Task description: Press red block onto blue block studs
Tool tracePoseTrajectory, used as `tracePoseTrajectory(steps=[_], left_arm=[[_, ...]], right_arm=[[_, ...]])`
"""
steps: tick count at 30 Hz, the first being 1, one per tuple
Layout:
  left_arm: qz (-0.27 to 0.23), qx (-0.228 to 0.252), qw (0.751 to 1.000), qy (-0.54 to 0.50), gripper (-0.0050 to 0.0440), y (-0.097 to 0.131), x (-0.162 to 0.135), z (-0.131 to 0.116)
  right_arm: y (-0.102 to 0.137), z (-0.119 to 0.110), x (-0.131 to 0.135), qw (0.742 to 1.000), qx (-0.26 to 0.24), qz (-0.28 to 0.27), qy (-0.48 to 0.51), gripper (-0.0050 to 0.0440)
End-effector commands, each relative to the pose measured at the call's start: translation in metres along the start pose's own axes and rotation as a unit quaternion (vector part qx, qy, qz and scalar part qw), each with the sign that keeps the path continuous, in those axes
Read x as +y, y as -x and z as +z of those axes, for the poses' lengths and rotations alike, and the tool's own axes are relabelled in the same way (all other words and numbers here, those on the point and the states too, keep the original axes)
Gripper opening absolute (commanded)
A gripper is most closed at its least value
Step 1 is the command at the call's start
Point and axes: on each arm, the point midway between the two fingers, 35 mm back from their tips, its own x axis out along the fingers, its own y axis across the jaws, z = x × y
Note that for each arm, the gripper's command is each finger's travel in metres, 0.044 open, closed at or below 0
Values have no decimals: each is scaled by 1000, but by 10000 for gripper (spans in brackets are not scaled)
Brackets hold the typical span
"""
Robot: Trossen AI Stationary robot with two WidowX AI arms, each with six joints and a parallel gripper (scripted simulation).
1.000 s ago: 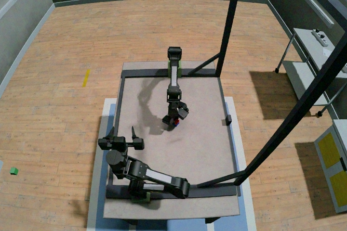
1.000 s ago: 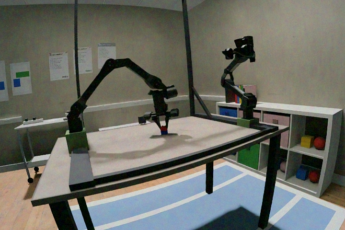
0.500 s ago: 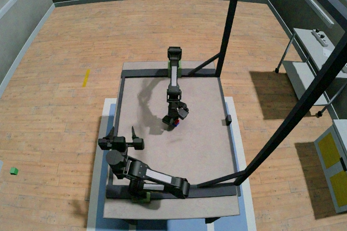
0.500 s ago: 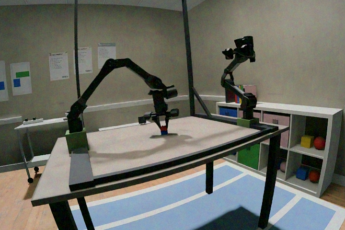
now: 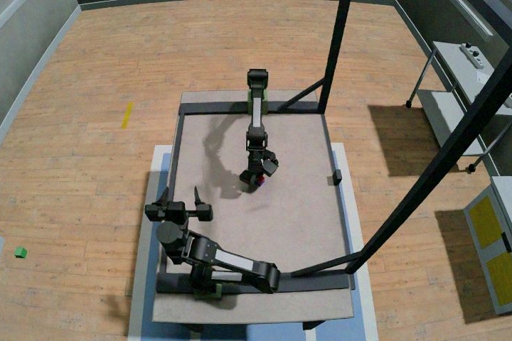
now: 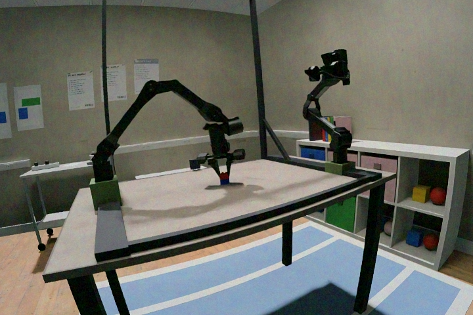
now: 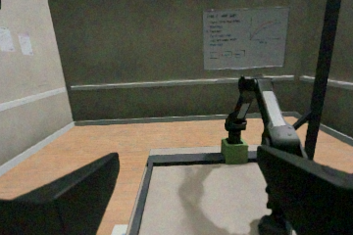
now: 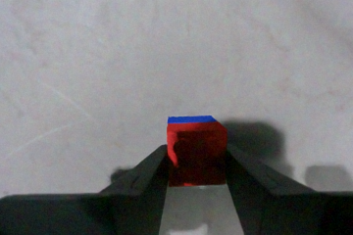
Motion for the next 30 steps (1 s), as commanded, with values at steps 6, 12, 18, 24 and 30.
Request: tracePoseTrajectory(steps=[6, 12, 18, 24, 30], left_arm=[[-2, 0, 1000, -2, 400, 0, 2, 1], [-2, 0, 1000, -2, 400, 0, 2, 1], [-2, 0, 1000, -2, 400, 0, 2, 1], [-2, 0, 1000, -2, 400, 0, 2, 1], [-2, 0, 1000, -2, 400, 0, 2, 1]], right_arm=[[-5, -3, 7, 1000, 11, 9, 1, -50], [-6, -3, 7, 1000, 14, 8, 0, -50], [-9, -3, 7, 1000, 15, 9, 0, -50], [-11, -4, 7, 1000, 14, 11, -1, -50], [-12, -4, 7, 1000, 14, 12, -1, -50]])
